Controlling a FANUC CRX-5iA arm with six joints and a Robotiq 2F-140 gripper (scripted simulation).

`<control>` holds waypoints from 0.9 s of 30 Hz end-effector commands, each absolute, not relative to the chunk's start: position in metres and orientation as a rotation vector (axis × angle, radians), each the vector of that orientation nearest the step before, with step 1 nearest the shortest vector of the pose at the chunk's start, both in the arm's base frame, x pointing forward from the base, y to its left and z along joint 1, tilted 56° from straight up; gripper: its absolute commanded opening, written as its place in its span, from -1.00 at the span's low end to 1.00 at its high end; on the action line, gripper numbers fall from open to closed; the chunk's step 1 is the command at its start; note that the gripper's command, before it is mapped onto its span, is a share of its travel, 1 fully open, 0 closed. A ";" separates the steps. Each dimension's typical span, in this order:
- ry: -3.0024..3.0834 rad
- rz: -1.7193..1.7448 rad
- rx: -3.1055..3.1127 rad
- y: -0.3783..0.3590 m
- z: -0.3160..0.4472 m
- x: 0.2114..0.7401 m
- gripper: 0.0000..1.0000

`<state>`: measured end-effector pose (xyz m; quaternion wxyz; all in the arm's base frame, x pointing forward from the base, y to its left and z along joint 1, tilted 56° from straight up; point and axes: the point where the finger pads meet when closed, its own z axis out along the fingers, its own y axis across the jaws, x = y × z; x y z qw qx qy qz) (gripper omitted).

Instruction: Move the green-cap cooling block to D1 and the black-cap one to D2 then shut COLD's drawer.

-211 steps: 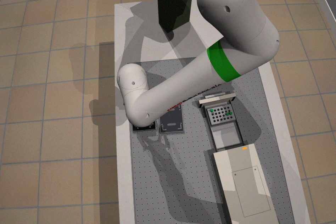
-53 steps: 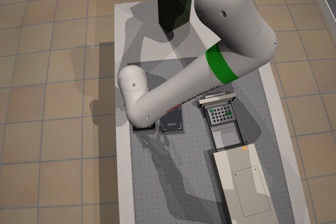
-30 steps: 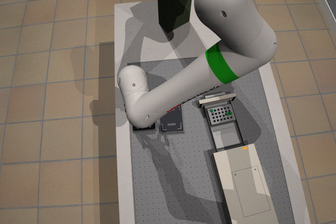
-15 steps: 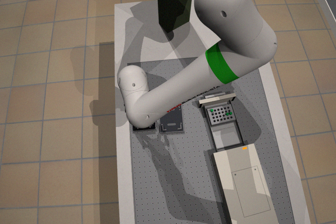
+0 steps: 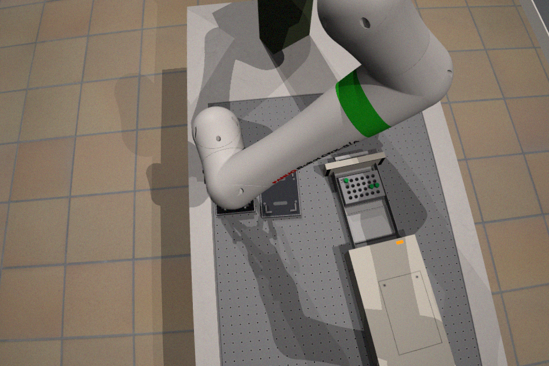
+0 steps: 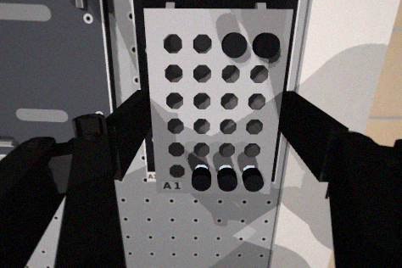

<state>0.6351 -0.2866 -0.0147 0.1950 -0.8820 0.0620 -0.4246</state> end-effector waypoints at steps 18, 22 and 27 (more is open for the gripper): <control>0.174 -1.191 -2.473 -0.288 -0.014 0.635 0.32; 0.174 -1.191 -2.473 -0.288 -0.014 0.635 0.32; 0.174 -1.191 -2.473 -0.297 0.005 0.609 0.32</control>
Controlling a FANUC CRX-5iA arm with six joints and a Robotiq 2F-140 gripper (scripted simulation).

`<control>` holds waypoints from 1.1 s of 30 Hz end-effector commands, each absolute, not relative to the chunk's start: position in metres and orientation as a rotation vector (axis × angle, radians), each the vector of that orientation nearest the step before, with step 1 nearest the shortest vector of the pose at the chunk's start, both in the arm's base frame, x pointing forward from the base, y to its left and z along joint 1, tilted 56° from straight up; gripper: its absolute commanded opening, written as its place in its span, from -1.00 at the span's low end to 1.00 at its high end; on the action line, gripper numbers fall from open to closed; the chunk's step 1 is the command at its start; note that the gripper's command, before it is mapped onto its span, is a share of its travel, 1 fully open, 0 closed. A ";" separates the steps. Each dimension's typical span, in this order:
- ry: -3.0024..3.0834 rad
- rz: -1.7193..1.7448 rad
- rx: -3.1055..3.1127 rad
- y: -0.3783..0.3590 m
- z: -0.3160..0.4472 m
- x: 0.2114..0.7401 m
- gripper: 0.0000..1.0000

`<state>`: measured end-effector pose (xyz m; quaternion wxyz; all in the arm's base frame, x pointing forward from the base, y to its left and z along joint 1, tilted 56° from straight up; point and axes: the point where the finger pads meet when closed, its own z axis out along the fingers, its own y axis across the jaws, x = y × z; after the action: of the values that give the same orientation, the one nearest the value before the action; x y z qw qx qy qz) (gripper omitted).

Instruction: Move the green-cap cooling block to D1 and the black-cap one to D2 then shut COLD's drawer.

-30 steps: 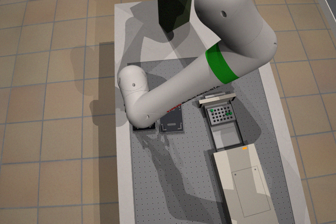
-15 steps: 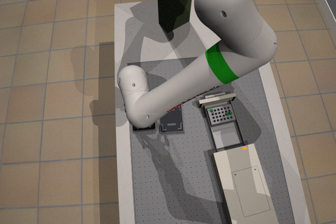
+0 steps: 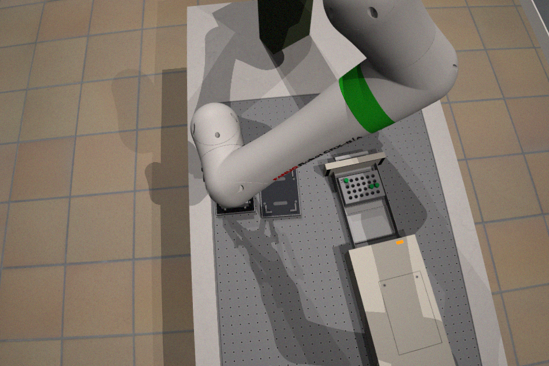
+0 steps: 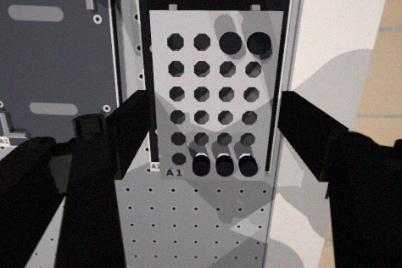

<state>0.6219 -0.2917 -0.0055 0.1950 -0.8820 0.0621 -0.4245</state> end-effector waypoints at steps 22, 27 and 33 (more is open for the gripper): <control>0.174 -1.191 -2.473 -0.304 0.018 0.590 0.32; 0.174 -1.191 -2.473 -0.306 0.022 0.585 0.32; 0.174 -1.191 -2.473 -0.309 0.026 0.579 0.32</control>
<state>0.5812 -0.3069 0.0245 0.1950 -0.8820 0.0620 -0.4246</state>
